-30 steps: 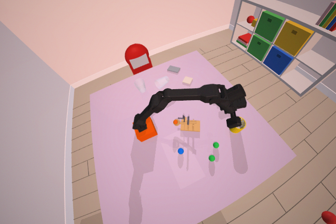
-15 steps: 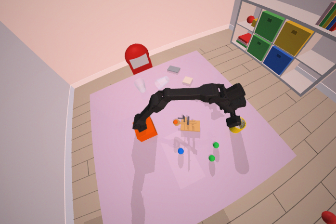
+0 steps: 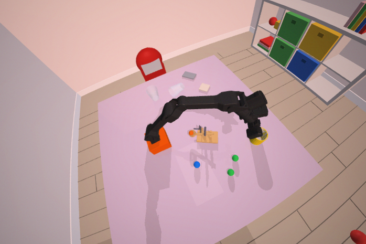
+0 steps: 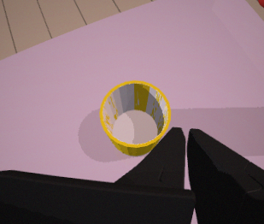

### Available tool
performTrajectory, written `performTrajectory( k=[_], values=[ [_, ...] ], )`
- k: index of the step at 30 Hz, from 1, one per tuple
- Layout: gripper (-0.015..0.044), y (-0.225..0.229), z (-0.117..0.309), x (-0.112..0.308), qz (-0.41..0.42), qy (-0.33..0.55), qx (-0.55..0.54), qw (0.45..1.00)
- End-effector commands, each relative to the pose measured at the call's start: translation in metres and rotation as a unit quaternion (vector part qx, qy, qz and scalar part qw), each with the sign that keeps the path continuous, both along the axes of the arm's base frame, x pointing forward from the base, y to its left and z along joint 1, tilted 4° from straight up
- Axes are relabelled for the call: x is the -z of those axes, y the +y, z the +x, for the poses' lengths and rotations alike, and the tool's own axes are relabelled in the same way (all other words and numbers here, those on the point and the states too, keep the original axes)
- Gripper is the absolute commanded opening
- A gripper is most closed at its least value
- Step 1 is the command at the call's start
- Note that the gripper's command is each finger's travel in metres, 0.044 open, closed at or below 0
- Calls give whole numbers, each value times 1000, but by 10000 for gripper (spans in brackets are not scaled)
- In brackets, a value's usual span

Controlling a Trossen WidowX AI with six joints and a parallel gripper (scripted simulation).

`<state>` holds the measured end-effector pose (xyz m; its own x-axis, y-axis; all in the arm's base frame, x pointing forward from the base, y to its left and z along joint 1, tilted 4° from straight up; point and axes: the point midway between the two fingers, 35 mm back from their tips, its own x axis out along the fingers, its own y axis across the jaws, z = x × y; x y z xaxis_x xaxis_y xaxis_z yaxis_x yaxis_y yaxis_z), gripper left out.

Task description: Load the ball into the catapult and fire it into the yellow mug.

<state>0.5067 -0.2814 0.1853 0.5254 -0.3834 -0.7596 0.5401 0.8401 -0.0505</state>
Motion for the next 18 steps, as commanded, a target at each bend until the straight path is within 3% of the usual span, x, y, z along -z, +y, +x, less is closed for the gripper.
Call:
performTrajectory(
  k=[1, 6, 18],
  values=[
    [0, 0, 0, -1, -3, -1, -1, 1000],
    [0, 4, 0, 2, -3, 8, -6, 1000],
    [0, 76, -18, 56, -10, 158, -103, 982]
  ],
)
